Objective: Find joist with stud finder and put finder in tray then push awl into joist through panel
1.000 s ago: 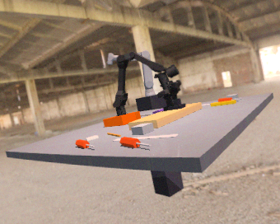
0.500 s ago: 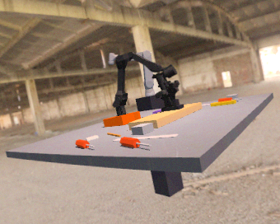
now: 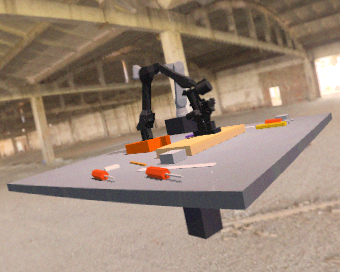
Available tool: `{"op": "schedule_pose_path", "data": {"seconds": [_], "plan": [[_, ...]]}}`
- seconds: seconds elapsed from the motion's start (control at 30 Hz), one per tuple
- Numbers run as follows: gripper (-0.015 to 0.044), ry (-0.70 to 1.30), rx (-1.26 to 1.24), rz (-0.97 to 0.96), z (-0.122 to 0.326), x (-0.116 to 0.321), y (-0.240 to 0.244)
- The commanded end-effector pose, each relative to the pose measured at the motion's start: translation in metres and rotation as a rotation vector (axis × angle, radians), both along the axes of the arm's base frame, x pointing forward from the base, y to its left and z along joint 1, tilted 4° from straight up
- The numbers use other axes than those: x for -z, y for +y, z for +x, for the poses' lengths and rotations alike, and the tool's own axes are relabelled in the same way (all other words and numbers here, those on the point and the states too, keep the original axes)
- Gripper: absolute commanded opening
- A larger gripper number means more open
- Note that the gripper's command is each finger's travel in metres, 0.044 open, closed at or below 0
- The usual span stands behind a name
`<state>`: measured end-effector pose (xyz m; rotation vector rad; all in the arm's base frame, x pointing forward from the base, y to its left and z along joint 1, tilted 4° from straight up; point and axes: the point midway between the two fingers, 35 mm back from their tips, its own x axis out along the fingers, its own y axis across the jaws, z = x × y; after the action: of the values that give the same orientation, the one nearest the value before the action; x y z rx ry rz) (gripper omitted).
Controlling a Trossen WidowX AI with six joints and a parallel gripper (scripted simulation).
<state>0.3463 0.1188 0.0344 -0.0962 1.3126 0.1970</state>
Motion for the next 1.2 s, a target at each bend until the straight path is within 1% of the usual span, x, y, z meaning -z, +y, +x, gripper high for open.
{"op": "schedule_pose_path", "data": {"seconds": [0.0, 1.17], "plan": [[0.0000, 0.000, 0.000, -0.003, 0.001, 0.001, -0.007], [0.0000, -0.001, 0.000, -0.009, 0.012, 0.003, -0.061]]}}
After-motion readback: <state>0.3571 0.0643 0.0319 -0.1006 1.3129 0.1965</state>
